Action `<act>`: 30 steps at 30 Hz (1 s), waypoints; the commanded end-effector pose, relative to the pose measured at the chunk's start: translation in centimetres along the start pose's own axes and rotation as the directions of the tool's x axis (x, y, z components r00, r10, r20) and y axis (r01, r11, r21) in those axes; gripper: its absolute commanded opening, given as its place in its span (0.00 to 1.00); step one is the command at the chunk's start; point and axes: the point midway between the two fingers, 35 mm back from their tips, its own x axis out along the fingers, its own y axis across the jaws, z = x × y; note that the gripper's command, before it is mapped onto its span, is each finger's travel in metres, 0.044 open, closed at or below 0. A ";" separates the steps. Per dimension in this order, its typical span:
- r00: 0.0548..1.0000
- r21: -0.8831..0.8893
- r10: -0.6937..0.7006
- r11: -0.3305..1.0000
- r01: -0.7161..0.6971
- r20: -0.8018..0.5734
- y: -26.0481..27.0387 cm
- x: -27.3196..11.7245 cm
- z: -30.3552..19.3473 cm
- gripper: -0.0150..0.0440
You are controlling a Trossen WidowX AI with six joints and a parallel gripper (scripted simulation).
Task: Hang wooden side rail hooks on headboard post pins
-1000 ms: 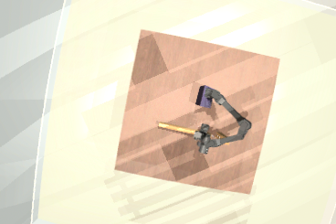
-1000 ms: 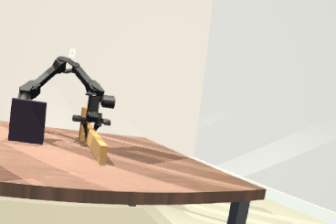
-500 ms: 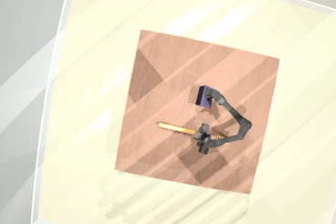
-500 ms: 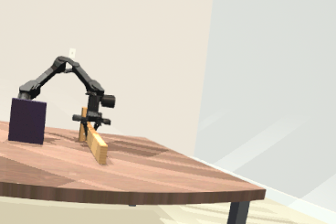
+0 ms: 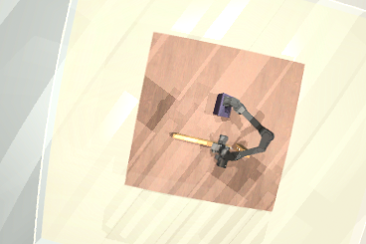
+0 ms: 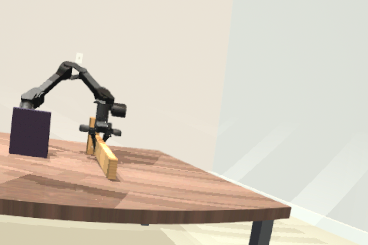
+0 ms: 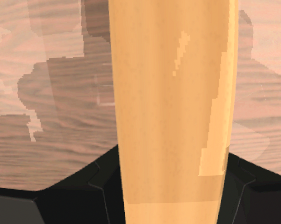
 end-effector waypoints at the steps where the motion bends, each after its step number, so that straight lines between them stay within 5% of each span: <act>1: 1.000 0.010 0.005 1.000 -0.005 0.000 0.1 -0.4 0.2 0.25; 30: 1.000 0.010 0.005 1.000 -0.005 0.000 -0.1 -0.3 0.0 0.25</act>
